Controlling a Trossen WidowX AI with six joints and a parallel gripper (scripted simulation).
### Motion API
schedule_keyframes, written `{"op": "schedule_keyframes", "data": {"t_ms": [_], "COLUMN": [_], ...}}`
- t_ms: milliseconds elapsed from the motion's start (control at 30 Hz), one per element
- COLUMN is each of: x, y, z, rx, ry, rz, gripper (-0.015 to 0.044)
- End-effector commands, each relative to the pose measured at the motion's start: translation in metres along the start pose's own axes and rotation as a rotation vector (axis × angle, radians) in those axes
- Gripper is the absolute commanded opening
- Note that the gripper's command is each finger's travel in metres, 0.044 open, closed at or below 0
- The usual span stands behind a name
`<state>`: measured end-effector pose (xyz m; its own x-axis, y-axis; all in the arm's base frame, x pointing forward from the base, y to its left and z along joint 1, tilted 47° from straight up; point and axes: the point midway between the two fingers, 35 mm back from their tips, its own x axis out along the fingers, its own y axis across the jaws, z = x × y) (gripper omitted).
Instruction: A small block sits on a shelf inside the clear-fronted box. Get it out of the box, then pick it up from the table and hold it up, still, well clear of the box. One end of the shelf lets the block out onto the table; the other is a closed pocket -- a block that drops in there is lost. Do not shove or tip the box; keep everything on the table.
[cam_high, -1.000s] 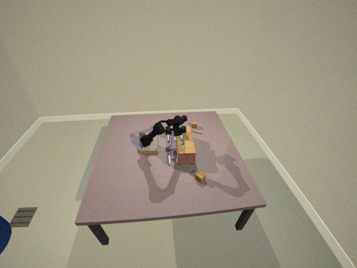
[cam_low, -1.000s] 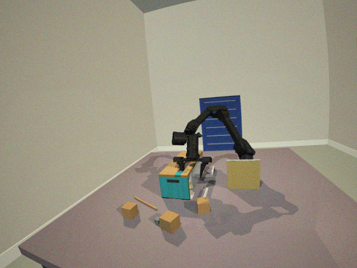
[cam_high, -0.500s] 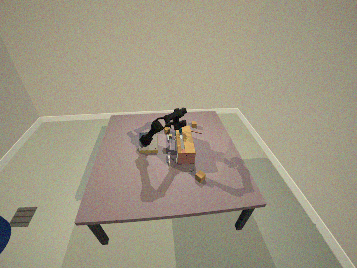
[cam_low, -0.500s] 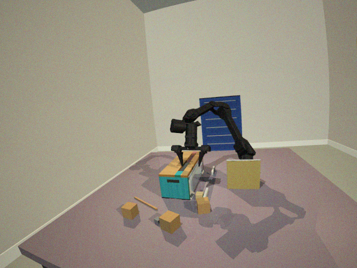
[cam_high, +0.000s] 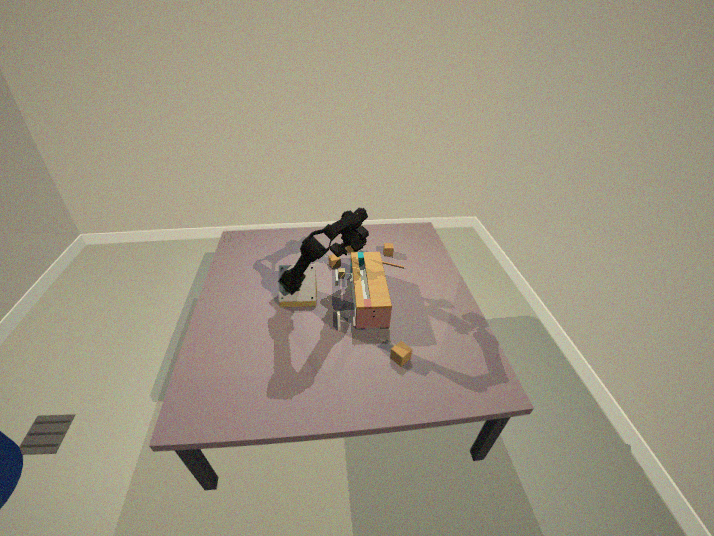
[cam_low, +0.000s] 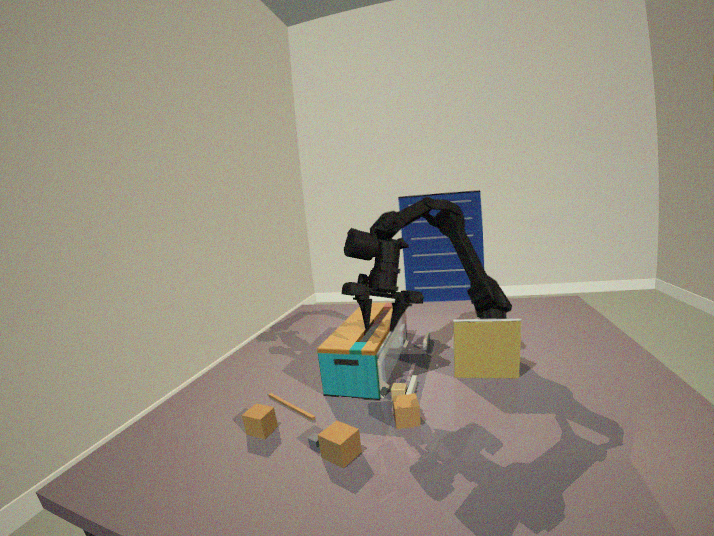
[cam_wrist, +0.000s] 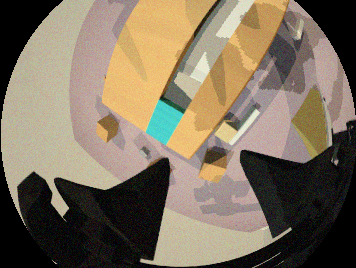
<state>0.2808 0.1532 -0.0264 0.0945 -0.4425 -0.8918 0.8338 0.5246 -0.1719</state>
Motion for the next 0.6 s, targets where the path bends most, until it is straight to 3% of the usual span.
{"op": "schedule_keyframes", "data": {"t_ms": [0,367,567], "x": [0.004,0.007,0.008], "y": [-0.002,-0.006,-0.007], "z": [-0.008,-0.023,-0.029], "rx": [-0.450,-1.630,-2.027], "ry": [-0.046,-0.122,-0.133], "rz": [-0.023,-0.152,-0.232], "gripper": [0.0285,0.0285,0.0285]}}
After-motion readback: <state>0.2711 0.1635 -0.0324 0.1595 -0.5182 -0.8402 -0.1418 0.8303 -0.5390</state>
